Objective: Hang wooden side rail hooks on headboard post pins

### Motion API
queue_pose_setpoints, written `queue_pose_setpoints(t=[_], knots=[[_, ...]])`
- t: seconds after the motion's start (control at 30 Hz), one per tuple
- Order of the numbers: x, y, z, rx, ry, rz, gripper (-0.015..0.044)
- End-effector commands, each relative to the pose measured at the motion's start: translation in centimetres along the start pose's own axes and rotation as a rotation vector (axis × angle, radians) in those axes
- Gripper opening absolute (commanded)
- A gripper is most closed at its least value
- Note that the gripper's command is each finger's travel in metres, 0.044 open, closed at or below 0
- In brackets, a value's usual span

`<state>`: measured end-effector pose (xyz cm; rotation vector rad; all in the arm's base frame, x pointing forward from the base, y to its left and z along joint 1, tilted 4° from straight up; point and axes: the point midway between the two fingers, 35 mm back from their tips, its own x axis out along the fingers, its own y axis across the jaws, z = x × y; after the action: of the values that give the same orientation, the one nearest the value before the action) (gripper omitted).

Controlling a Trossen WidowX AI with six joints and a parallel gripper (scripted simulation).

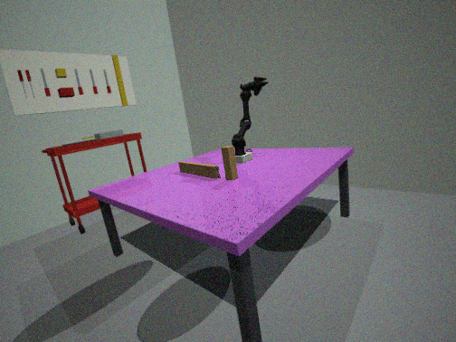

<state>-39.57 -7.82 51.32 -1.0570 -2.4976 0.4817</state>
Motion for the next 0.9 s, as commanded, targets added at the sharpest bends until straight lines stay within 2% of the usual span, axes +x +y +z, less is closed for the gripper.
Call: queue_pose_setpoints(t=[0.0, 0.03, 0.4, 0.63, 0.87], knots=[[0.0, 0.1, -0.2, 0.007, 0.003, -0.002, 0.0426], [0.0, 0.4, -1.0, 0.027, 0.011, -0.008, 0.0440], [-1.3, 8.8, -15.1, 0.448, 0.206, -0.125, 0.0440], [-3.5, 16.8, -22.4, 0.701, 0.358, -0.196, 0.0440], [-6.2, 26.1, -27.4, 0.940, 0.528, -0.251, 0.0440]])
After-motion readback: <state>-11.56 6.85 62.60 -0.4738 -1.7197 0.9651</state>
